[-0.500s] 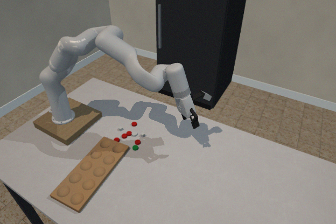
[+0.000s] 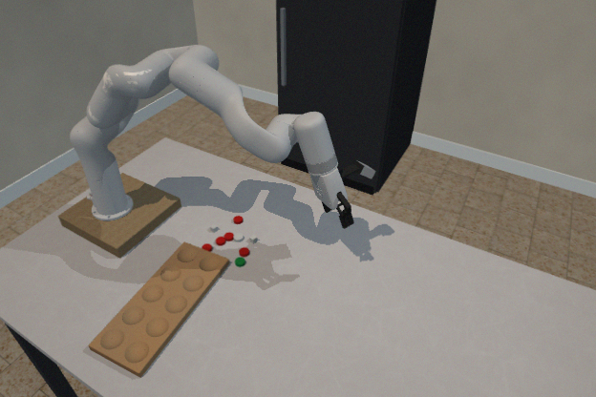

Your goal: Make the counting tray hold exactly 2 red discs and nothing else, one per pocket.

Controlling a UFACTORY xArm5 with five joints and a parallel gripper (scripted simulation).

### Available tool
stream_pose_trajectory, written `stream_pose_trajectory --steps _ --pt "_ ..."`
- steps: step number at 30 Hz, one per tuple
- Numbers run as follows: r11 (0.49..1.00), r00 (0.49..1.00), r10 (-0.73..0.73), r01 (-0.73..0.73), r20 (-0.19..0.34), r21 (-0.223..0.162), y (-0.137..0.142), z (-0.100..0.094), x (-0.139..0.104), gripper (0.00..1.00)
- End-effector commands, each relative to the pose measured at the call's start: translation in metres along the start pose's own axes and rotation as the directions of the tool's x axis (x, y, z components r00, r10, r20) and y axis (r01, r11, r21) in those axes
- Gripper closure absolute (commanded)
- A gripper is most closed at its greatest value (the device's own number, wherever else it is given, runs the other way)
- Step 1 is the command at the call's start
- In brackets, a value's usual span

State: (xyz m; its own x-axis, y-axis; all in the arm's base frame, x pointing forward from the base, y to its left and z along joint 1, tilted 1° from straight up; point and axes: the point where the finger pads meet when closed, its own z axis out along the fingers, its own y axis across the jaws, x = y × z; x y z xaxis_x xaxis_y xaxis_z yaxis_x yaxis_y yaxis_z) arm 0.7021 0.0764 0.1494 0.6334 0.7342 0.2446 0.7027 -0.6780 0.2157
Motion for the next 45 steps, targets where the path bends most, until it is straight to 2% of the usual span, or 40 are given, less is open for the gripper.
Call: stream_pose_trajectory --steps 1,2,3,7,10,17,19,20,21,24,34,36,38,43,45 --pt "1.0 1.0 0.0 0.0 -0.004 -0.003 0.001 -0.002 0.001 0.0" --pt "1.0 1.0 0.0 0.0 -0.004 -0.003 0.001 -0.002 0.001 0.0" --pt "1.0 1.0 0.0 0.0 -0.004 -0.003 0.001 -0.002 0.001 0.53" --pt "0.999 0.999 -0.049 0.049 0.007 0.012 -0.015 -0.006 -0.003 0.53" --pt "0.987 0.988 -0.153 0.152 0.025 0.048 -0.05 -0.013 -0.015 0.53" --pt "0.945 0.948 -0.315 0.309 0.043 0.11 -0.106 -0.024 -0.042 0.53" --pt "0.945 0.948 -0.315 0.309 0.043 0.11 -0.106 -0.024 -0.042 0.53" --pt "0.921 0.926 -0.374 0.365 0.046 0.134 -0.127 -0.028 -0.054 0.53" --pt "0.911 0.917 -0.396 0.387 0.046 0.143 -0.135 -0.03 -0.06 0.53" --pt "0.889 0.897 -0.44 0.428 0.046 0.162 -0.152 -0.032 -0.07 0.53" --pt "0.754 0.774 -0.632 0.607 0.027 0.25 -0.227 -0.044 -0.13 0.53" --pt "0.754 0.774 -0.632 0.607 0.027 0.25 -0.227 -0.044 -0.13 0.53" --pt "0.696 0.722 -0.692 0.661 0.014 0.279 -0.253 -0.047 -0.154 0.53" --pt "0.634 0.667 -0.745 0.709 -0.002 0.307 -0.277 -0.05 -0.18 0.53" --pt "0.626 0.66 -0.751 0.715 -0.005 0.31 -0.28 -0.05 -0.183 0.53"
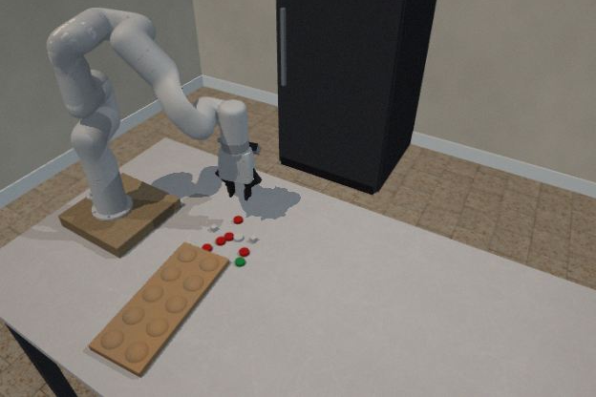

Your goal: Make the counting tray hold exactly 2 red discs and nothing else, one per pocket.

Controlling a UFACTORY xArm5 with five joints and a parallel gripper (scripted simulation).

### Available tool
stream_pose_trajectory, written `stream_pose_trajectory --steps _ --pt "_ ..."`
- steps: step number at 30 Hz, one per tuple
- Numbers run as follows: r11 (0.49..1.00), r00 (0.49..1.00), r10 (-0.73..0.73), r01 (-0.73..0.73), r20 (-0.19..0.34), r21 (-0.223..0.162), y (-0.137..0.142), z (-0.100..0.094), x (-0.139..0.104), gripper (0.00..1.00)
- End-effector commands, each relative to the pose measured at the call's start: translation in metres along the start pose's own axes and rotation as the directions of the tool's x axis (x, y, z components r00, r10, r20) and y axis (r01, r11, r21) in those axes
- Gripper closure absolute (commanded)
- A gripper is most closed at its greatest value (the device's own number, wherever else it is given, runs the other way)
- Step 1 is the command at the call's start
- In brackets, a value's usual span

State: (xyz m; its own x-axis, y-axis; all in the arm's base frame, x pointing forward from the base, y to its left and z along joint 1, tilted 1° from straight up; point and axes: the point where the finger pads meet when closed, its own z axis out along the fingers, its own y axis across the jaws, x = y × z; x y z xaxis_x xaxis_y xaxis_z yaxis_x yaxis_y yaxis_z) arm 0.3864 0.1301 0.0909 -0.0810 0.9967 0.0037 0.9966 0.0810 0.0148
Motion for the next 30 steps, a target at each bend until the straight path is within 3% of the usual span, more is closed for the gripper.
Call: stream_pose_trajectory --steps 1,8,13,19,30 --pt "1.0 1.0 -0.031 0.031 -0.001 -0.001 -0.014 -0.001 0.001 0.53" --pt "1.0 1.0 -0.031 0.031 -0.001 -0.001 -0.013 0.005 0.001 0.53" --pt "1.0 1.0 -0.031 0.031 -0.001 -0.001 -0.014 0.054 0.001 0.53" --pt "1.0 1.0 -0.031 0.031 -0.001 -0.001 -0.015 0.096 0.002 0.53" --pt "1.0 1.0 -0.031 0.031 -0.001 -0.001 -0.015 0.098 0.002 0.53"
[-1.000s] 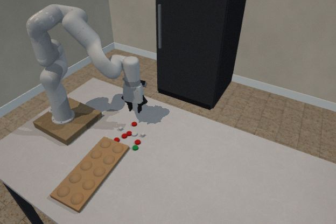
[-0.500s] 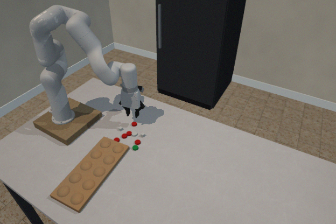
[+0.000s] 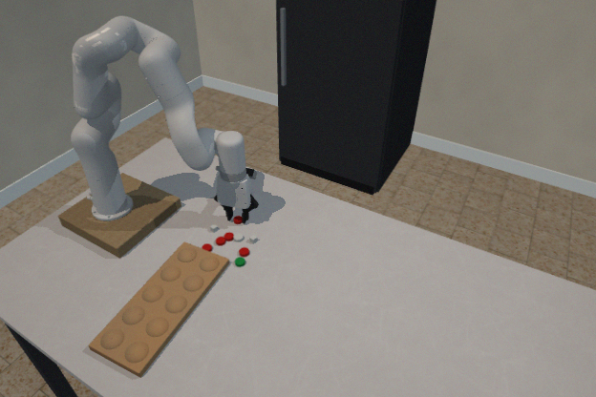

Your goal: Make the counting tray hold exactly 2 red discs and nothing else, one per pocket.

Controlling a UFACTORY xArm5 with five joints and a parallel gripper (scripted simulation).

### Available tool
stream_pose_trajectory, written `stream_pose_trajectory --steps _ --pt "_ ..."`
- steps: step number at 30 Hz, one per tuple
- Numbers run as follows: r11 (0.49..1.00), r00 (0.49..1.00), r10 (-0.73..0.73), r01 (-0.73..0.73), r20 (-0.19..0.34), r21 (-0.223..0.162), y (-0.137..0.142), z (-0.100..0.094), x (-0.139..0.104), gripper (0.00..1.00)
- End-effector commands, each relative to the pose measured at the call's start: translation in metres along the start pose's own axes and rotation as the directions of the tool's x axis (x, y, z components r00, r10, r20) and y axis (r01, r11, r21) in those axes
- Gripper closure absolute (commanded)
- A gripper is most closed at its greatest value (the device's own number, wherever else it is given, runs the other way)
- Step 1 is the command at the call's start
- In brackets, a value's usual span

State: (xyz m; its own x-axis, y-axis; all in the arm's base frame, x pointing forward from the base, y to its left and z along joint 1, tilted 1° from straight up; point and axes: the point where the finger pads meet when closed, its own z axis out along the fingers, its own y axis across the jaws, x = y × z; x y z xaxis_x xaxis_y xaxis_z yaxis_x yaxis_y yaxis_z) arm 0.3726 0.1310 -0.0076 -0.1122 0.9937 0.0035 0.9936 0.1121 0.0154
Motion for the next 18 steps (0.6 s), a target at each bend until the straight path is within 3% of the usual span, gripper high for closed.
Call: stream_pose_trajectory --steps 1,3,4,18 --pt "1.0 1.0 0.0 0.0 0.0 -0.001 0.0005 -0.0002 0.0001 0.53" --pt "1.0 1.0 0.0 0.0 0.0 -0.001 0.0005 -0.0002 0.0001 0.53" --pt "1.0 1.0 0.0 0.0 0.0 -0.001 0.0005 -0.0002 0.0001 1.0" --pt "1.0 1.0 0.0 0.0 0.0 -0.001 0.0005 -0.0002 0.0001 1.0"
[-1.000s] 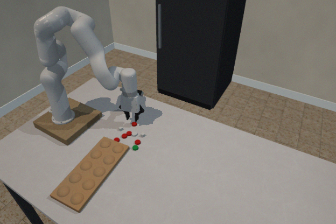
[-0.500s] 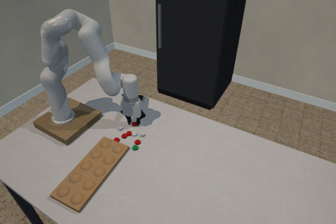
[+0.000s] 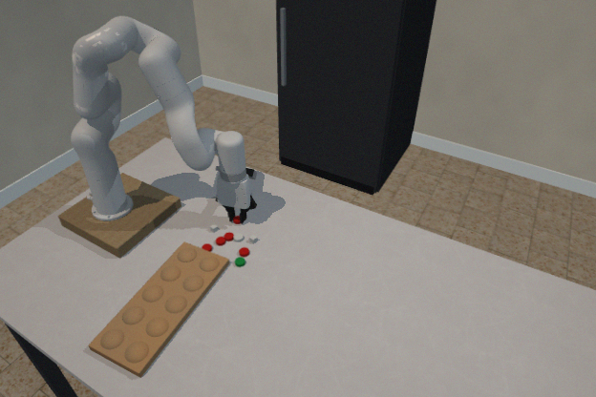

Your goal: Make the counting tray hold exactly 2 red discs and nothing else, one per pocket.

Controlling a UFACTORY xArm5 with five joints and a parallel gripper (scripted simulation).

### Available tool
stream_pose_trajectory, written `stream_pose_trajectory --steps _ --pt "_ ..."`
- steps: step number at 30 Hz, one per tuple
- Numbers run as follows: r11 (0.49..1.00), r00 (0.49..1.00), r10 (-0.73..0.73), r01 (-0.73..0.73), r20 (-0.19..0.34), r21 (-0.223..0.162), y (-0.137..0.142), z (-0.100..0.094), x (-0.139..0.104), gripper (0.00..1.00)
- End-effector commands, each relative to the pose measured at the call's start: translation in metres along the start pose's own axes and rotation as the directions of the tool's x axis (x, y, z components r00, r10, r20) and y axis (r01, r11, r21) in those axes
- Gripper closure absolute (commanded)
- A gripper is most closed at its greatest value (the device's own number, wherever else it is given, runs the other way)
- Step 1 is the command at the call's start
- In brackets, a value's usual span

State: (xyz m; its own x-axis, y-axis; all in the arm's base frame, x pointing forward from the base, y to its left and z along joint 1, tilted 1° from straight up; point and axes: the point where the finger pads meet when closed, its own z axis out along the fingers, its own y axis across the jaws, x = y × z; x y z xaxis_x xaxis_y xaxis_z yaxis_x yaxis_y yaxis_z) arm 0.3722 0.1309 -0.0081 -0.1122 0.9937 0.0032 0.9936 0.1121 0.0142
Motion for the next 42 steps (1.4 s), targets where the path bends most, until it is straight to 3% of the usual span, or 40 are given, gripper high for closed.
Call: stream_pose_trajectory --steps 1,21,23,26,28,33,39,42 --pt "1.0 1.0 0.0 0.0 -0.001 -0.002 0.001 -0.001 0.0 1.0" --pt "1.0 1.0 0.0 0.0 -0.001 -0.002 0.001 -0.003 0.0 1.0" --pt "1.0 1.0 0.0 0.0 -0.001 -0.002 0.002 -0.013 0.0 1.0" --pt "1.0 1.0 0.0 0.0 -0.001 -0.002 0.001 -0.045 0.0 1.0" --pt "1.0 1.0 0.0 0.0 -0.001 -0.002 0.001 -0.045 0.0 1.0" --pt "1.0 1.0 0.0 0.0 0.0 -0.002 0.001 -0.094 -0.001 1.0" --pt "1.0 1.0 0.0 0.0 0.0 -0.002 0.002 -0.101 -0.003 1.0" --pt "1.0 1.0 0.0 0.0 0.001 -0.001 0.014 -0.102 -0.025 1.0"
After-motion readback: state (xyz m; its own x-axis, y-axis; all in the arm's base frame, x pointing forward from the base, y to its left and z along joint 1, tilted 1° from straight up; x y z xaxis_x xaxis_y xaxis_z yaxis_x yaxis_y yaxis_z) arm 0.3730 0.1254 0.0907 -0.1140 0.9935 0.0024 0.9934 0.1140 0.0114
